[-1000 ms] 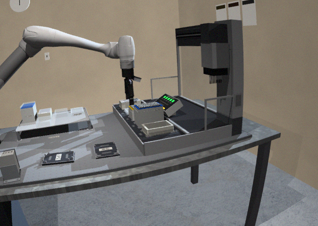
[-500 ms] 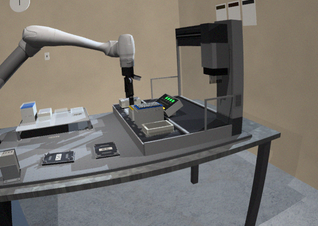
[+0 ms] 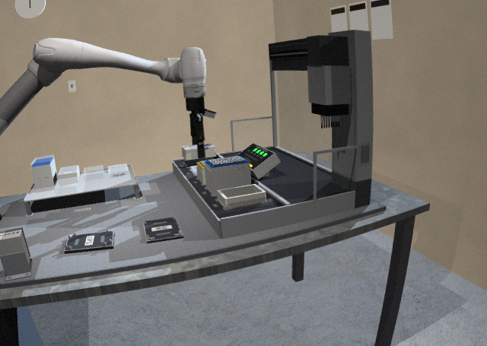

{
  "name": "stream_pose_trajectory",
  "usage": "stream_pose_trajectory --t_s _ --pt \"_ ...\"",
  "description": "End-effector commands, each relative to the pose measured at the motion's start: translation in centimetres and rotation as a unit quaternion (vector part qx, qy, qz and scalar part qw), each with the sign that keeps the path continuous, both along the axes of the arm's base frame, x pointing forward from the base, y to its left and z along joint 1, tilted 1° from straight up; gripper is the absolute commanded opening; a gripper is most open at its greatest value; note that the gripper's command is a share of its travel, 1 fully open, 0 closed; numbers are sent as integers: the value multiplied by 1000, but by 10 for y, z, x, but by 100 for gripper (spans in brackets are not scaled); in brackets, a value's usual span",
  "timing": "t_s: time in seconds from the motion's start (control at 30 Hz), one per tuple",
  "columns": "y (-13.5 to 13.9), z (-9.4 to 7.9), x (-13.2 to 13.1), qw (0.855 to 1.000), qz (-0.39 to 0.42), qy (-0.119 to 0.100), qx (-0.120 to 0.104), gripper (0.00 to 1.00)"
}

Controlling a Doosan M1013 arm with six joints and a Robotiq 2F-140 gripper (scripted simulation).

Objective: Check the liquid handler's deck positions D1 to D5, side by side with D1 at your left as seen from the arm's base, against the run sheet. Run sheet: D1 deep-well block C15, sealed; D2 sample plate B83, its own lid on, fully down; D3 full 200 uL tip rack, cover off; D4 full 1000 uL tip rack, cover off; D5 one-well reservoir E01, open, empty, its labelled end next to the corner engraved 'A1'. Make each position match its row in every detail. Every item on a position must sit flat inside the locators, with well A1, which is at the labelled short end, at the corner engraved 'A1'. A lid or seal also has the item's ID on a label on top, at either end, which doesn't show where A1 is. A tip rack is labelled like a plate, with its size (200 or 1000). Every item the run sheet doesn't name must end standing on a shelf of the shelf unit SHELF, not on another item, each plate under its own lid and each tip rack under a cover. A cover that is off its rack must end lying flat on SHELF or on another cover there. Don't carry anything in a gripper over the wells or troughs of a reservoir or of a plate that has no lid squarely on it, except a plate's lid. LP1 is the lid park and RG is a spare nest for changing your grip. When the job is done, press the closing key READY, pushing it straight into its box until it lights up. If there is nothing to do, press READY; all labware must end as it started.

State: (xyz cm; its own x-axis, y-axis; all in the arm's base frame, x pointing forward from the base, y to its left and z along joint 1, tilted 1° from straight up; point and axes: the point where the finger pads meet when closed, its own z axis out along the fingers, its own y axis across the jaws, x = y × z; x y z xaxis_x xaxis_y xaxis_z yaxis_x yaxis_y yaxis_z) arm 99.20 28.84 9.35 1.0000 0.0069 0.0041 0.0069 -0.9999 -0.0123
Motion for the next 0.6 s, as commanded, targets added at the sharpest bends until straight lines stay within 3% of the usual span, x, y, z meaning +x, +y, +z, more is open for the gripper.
stream_pose_trajectory --t_s 0.0,0.57 --pt "0 7 0 1000 0 -1 0 10" --pt "0 32 0 1000 0 -1 0 10"
